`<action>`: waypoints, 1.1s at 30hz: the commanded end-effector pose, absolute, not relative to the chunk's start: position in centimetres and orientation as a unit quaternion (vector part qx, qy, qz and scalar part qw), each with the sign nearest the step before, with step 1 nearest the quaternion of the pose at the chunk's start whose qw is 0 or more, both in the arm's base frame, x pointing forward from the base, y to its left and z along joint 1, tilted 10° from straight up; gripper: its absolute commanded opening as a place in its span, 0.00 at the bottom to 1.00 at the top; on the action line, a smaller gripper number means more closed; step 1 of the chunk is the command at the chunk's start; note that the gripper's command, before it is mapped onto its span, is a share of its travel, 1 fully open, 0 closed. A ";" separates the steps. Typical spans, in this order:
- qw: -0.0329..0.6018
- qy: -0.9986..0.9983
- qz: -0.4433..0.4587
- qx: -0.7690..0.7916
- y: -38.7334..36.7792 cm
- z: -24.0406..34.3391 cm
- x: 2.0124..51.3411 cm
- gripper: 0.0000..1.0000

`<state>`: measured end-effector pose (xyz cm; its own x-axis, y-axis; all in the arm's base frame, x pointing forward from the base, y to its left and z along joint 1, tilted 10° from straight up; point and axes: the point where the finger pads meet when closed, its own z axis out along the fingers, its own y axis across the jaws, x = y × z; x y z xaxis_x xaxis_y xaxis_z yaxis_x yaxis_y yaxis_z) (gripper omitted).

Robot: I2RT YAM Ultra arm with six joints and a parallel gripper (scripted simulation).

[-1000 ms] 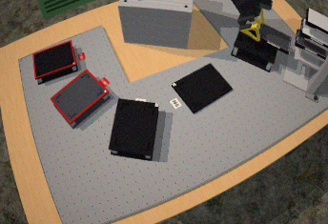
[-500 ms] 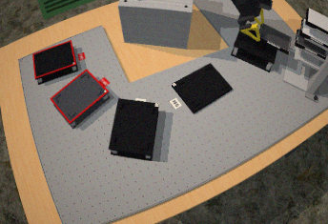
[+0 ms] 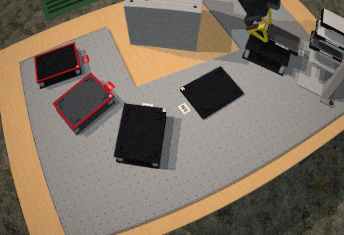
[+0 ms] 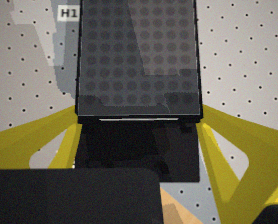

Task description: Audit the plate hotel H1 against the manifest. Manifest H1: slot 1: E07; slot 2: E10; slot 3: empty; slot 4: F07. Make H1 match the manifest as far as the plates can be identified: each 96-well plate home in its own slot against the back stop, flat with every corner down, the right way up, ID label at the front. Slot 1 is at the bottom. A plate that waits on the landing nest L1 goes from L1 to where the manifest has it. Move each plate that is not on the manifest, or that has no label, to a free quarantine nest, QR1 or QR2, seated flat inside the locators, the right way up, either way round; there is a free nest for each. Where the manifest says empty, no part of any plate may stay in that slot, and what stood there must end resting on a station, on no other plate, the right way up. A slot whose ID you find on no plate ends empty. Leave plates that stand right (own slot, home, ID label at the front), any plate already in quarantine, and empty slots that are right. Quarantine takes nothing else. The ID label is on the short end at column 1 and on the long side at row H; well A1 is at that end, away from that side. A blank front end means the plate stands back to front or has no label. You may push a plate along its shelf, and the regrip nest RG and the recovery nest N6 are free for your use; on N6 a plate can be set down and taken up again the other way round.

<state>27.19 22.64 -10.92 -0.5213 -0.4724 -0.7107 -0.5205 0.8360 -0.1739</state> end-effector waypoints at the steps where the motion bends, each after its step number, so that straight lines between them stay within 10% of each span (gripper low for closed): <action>1: 0.411 0.867 0.038 -0.279 22.7 -10.3 26.8 0.86; 33: 0.422 0.864 0.044 -0.272 22.2 -11.4 26.1 0.86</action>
